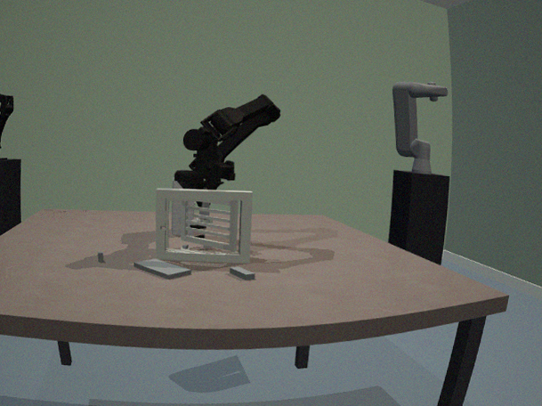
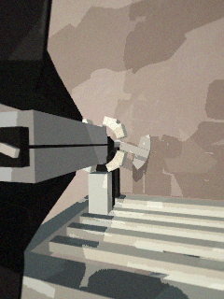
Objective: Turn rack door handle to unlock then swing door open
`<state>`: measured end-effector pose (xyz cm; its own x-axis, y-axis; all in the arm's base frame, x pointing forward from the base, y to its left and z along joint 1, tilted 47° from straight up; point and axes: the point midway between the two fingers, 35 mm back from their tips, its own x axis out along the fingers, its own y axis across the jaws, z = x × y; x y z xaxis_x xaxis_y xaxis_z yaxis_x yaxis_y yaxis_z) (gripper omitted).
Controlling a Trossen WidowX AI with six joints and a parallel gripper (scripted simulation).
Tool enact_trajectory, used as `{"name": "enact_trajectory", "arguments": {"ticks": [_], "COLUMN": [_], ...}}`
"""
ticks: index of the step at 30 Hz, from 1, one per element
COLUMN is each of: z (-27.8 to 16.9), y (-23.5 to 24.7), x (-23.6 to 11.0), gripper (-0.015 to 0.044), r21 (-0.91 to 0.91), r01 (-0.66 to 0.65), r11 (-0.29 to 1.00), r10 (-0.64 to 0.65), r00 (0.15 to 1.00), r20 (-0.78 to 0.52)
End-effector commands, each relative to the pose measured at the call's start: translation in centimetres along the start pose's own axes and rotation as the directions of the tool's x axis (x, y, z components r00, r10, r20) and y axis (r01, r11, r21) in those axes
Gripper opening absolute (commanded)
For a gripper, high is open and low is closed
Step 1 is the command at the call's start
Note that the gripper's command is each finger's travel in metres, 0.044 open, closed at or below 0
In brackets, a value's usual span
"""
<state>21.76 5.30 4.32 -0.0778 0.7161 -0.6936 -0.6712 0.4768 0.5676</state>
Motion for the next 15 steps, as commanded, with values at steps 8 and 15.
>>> {"name": "enact_trajectory", "arguments": {"ticks": [8, 15], "z": [0.7, 1.2], "y": [2.4, 3.9], "x": [0.0, 0.0], "gripper": [0.0026, 0.0026], "r21": [0.176, 0.269], "r01": [-0.002, -0.003], "r11": [0.984, 0.963], "r10": [0.001, 0.001], "r00": [1.0, 1.0], "r20": [0.007, 0.007]}}
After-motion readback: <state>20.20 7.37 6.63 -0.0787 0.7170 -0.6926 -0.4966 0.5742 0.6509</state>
